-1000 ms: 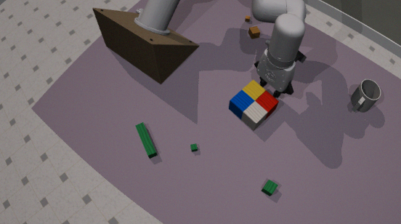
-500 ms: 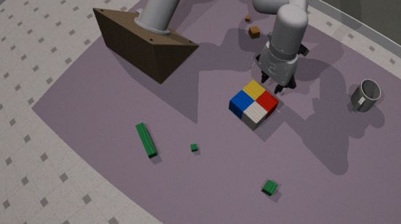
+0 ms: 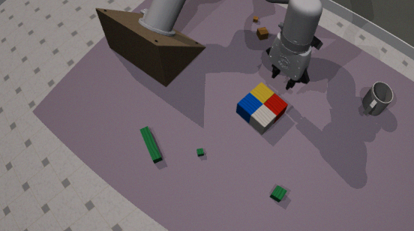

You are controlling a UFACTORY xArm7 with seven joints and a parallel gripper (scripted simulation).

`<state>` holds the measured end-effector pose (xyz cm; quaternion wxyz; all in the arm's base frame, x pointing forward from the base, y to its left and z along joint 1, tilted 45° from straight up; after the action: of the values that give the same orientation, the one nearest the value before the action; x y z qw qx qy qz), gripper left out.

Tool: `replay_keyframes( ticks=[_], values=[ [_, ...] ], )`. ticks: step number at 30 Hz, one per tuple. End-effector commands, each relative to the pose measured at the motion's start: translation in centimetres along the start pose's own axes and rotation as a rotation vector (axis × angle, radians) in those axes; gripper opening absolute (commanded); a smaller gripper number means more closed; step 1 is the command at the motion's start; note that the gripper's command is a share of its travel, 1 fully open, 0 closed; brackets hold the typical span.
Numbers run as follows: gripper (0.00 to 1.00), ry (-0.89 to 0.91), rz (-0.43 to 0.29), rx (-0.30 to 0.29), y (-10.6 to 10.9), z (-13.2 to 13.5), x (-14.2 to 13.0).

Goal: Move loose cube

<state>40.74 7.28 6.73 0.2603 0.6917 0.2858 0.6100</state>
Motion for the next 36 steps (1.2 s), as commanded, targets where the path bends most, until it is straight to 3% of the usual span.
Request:
replay_keyframes(
  ticks=[1,13,32,36],
  values=[
    [0.49,0.000,-0.001,-0.004,1.0,0.1,0.0],
    [0.49,0.000,-0.001,-0.004,2.2,0.1,0.0],
    [0.48,-0.004,-0.001,-0.004,2.3,0.1,-0.1],
    [0.48,-0.072,-0.001,-0.005,2.4,0.5,-0.3]
  ],
)
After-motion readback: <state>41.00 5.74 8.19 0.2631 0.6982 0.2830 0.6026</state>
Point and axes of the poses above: the point where the finger pads meet when closed, its own y axis back along the fingers, its own z axis across the jaws, x = y × z, the point moved 1 cm from there along y, back along the fingers, and after that the axes turned 1 degree about -y, right-handed, at the moved point
